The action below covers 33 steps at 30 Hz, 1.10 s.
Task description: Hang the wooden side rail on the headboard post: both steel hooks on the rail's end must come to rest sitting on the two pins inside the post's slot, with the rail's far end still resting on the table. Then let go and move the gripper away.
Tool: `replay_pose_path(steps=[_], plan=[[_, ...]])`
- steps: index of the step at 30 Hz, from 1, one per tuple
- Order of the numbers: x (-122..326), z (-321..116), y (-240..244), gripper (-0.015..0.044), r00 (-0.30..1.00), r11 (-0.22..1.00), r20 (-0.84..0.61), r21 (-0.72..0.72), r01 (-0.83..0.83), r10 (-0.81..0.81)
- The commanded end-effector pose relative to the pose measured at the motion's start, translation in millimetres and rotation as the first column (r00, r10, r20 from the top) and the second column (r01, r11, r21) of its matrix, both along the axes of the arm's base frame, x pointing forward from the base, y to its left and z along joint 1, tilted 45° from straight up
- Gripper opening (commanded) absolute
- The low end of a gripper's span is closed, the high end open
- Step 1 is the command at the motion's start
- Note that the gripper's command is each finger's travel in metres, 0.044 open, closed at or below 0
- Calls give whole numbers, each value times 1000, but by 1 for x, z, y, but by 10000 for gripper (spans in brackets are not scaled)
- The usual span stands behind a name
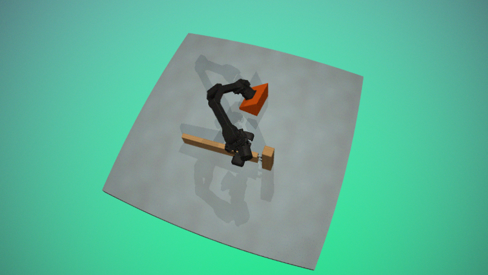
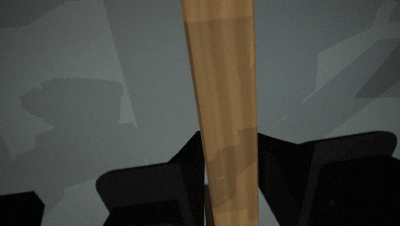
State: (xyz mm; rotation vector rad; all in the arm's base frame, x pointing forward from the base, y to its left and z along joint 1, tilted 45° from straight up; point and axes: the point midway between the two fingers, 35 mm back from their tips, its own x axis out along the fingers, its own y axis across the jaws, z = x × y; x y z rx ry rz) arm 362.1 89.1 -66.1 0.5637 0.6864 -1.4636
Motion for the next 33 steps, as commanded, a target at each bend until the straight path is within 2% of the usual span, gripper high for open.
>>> replay_pose_path(steps=[1,33], plan=[[0,1,4,0,1000,1000,4,5,-3,3],[0,-2,6,0,1000,1000,4,6,-3,3]])
